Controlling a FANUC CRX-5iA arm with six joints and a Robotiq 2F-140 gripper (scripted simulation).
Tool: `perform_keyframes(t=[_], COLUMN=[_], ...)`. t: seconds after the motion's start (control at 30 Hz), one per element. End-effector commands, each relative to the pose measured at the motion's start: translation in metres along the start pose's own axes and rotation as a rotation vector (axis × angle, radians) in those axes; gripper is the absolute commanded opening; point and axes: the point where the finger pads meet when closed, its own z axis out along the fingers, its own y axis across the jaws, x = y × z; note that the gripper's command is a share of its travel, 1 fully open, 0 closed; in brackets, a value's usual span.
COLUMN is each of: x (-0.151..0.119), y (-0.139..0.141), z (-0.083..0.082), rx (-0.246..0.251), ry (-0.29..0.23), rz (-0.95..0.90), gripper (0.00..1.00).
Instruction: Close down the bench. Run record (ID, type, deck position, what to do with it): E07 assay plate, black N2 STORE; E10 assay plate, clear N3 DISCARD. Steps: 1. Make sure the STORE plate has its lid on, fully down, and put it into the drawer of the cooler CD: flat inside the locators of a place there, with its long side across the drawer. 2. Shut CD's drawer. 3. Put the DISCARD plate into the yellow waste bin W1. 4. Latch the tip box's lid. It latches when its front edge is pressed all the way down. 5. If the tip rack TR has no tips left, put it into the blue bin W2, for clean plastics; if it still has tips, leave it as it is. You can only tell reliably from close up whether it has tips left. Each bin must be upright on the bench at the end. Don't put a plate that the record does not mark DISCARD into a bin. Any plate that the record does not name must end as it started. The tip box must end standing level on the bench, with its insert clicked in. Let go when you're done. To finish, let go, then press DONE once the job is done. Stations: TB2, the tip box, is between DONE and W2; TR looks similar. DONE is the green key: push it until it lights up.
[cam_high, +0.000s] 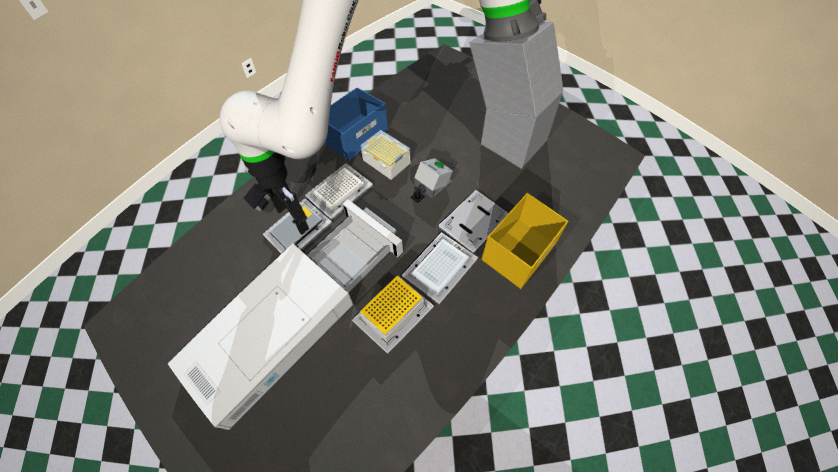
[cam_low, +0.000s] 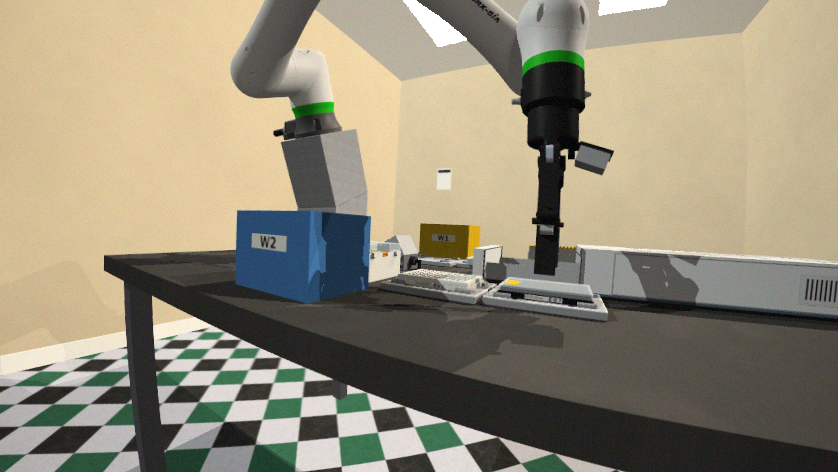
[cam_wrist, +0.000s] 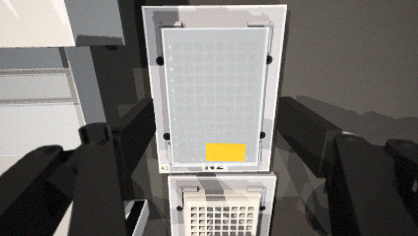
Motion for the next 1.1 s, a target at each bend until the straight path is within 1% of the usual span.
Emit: perform_keyframes(t=[0.0,0.23,0.4,0.97,1.07], x=[0.001,0.001,0.001,0.001,0.001], y=[0.000,0.000,0.000,0.000,0.000], z=[0.004,0.011,0.011,0.031,0.032], rx=[0.000,0.000,0.000,0.000,0.000], ry=[0.002,0.002,0.002,0.002,0.002], rz=[0.000,0.000,0.000,0.000,0.000], gripper=[0.70,0.70,0.70,0.70,0.70])
